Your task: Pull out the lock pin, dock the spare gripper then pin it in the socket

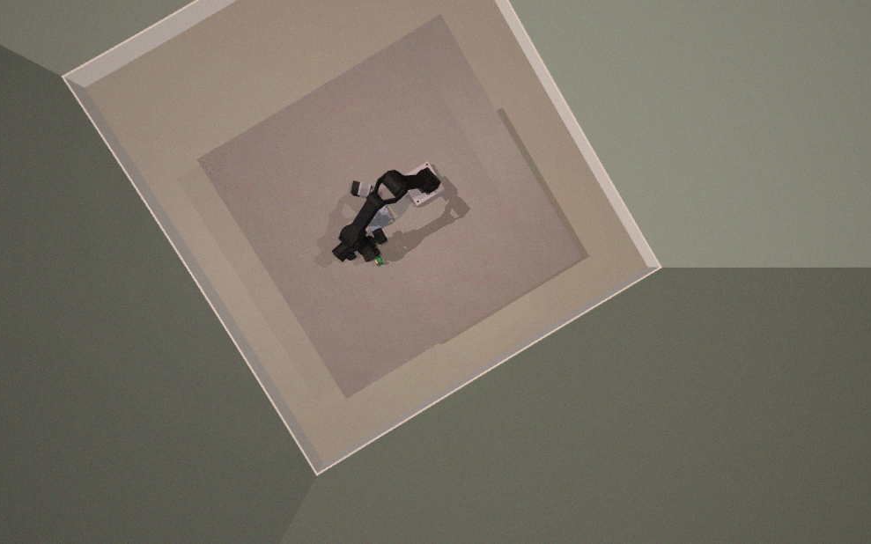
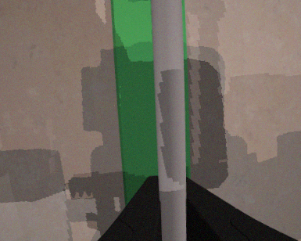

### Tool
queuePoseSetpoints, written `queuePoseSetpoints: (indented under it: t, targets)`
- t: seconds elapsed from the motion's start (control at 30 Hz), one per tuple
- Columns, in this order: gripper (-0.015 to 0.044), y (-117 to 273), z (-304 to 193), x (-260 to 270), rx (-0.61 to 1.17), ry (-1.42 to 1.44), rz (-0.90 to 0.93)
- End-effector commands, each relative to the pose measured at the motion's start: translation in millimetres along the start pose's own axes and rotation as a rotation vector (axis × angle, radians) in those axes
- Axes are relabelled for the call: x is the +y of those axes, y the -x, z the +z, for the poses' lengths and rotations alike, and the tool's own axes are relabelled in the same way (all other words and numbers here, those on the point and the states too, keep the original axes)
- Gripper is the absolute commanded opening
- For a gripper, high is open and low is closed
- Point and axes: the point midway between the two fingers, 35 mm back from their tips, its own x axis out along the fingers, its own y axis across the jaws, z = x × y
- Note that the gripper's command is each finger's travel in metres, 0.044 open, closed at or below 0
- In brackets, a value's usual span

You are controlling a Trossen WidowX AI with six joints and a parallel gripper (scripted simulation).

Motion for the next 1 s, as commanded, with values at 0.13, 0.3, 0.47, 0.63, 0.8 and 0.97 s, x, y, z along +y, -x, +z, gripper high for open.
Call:
queuePoseSetpoints:
  t: [0.13, 0.3, 0.47, 0.63, 0.8, 0.97]
  targets:
    - [0.0000, -4.9, -1.0, 1.3, 0.002, 0.000, 0.009]
    - [0.0000, -4.9, -1.0, 1.3, 0.002, 0.000, 0.009]
    - [0.0000, -4.9, -1.0, 1.3, 0.002, 0.000, 0.009]
    - [0.0000, -4.9, -1.0, 1.3, 0.002, 0.000, 0.009]
    - [0.0000, -0.8, -0.1, 0.0, 0.000, 0.000, 0.001]
    - [0.0079, -0.8, -0.1, 0.0, 0.000, 0.000, 0.001]
